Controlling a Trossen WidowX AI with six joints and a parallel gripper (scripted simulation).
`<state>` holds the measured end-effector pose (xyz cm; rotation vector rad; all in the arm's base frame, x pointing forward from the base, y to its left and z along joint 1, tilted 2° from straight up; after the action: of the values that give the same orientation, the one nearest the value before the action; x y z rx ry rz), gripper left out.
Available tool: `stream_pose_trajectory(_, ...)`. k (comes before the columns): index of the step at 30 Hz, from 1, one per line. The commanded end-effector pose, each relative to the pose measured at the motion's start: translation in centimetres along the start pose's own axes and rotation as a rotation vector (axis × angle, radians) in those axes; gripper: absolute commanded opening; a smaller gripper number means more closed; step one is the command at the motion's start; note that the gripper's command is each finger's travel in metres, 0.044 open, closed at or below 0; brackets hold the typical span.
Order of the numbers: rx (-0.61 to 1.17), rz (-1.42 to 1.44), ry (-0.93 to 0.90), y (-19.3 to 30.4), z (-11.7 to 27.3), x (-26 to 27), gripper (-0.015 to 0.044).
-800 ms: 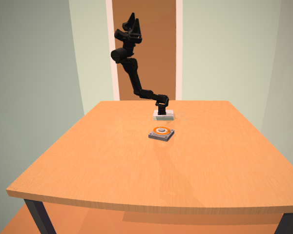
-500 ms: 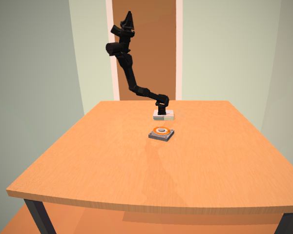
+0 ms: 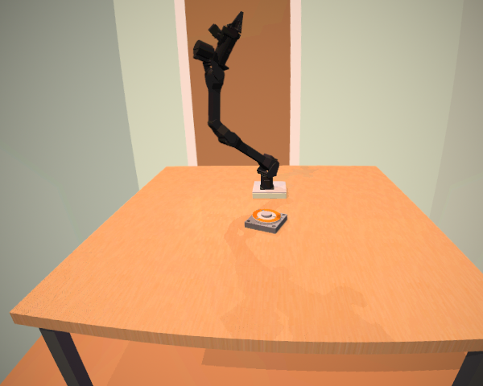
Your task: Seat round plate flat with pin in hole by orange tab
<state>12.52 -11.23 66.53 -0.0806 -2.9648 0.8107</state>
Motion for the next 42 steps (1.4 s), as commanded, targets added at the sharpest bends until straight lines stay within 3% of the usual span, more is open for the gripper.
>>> stream_pose_trajectory(1, 0.107, 0.091, -0.040, 3.1, -2.2, 4.4, 0.0000)
stream_pose_trajectory(8, 0.371, 0.339, -0.078, 11.9, -4.9, 10.5, 0.0000)
stream_pose_trajectory(18, 0.722, 0.521, -0.012, 24.3, -7.0, 11.2, 0.0000)
stream_pose_trajectory(22, 0.933, 0.574, 0.090, 31.2, -6.7, 8.2, 0.0000)
stream_pose_trajectory(26, 1.061, 0.589, 0.166, 34.8, -5.8, 5.5, 0.0000)
stream_pose_trajectory(31, 1.311, 0.580, 0.332, 40.8, -2.6, -0.8, 0.0000)
stream_pose_trajectory(42, 1.681, 0.485, 0.654, 45.4, 6.8, -12.3, 0.0000)
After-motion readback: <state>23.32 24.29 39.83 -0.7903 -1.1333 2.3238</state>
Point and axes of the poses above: the point midway between the two fingers, 35 mm back from their tips, its own z axis back along the fingers, its own x axis across the jaws, y = z × x, the point moved 4 cm from there along z, back along the fingers, and after that the axes turned 7 degrees about z, right-handed, at the moved point
